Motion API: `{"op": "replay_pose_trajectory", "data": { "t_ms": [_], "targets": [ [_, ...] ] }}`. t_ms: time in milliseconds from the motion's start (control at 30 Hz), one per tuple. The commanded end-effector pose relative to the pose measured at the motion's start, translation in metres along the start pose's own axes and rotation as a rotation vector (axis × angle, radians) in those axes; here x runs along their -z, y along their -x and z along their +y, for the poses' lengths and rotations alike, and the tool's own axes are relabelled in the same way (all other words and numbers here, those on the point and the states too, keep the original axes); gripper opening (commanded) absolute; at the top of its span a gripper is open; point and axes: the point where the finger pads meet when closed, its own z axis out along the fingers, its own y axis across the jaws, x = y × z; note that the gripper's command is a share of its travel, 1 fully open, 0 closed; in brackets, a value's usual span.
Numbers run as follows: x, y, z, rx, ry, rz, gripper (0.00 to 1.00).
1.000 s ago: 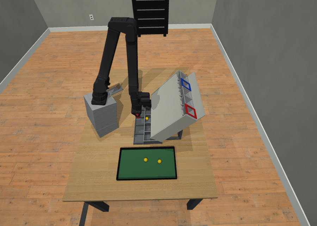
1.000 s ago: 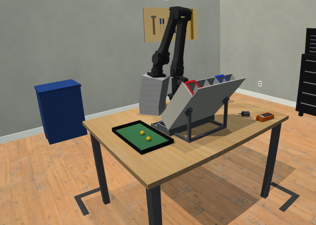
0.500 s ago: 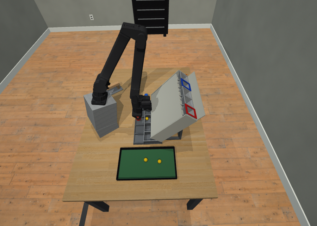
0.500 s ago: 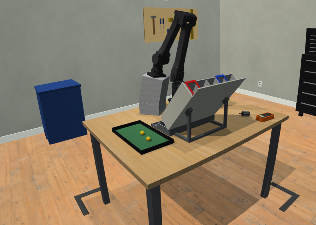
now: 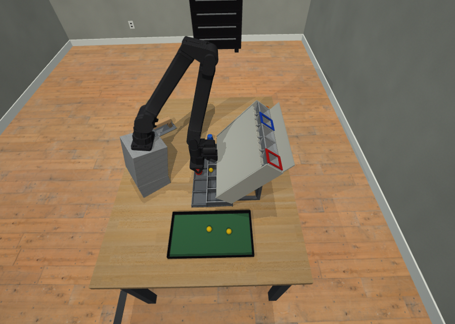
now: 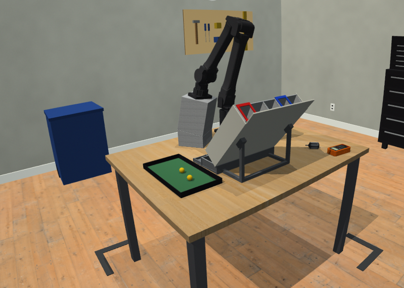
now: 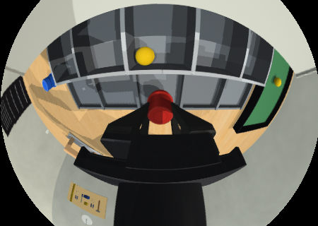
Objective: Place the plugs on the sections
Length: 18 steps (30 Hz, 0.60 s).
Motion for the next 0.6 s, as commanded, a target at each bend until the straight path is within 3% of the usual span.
{"op": "replay_pose_trajectory", "data": {
  "t_ms": [0,567],
  "targets": [
    [0.0013,0.0061,0.0027,0.002,0.0,-0.024,0.0],
    [0.0005,0.0042,0.0024,0.001,0.0,-0.016,0.0]
  ]
}}
